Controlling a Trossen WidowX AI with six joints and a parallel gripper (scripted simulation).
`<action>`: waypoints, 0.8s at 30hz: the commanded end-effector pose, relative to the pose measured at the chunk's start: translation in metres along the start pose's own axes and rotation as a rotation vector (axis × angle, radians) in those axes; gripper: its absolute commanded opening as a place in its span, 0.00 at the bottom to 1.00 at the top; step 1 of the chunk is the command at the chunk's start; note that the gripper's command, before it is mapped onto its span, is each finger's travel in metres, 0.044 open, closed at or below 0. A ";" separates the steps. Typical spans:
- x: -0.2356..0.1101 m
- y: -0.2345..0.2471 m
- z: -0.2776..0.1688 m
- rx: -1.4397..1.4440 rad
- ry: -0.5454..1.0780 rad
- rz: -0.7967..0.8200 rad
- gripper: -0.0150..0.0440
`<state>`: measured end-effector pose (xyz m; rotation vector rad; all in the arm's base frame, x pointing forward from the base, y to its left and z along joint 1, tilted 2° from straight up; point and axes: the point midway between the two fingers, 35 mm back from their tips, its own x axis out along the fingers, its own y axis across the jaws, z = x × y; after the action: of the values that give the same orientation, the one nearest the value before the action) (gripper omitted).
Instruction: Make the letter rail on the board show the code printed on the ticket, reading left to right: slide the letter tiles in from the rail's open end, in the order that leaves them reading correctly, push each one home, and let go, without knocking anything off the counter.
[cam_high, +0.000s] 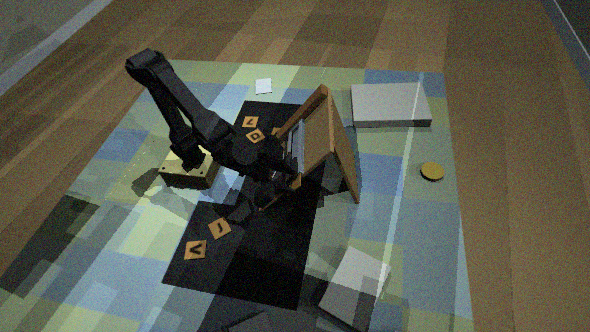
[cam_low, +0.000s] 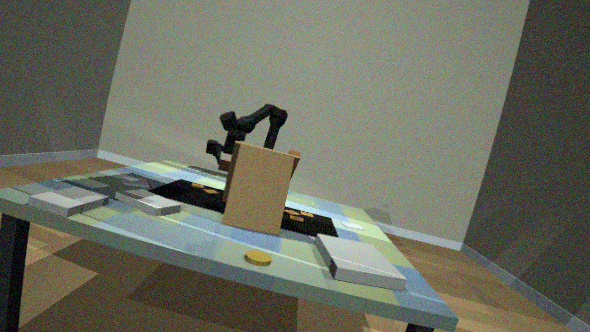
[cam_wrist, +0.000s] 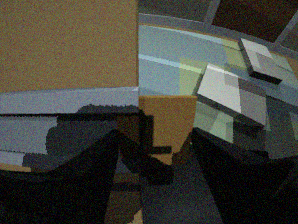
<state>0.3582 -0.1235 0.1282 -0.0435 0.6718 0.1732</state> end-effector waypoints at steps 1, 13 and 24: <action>0.000 0.001 0.000 0.004 -0.001 -0.005 0.25; 0.000 0.007 0.001 0.005 -0.001 -0.005 0.25; 0.000 0.013 0.001 0.005 -0.001 -0.005 0.25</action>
<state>0.3563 -0.1116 0.1286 -0.0426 0.6720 0.1735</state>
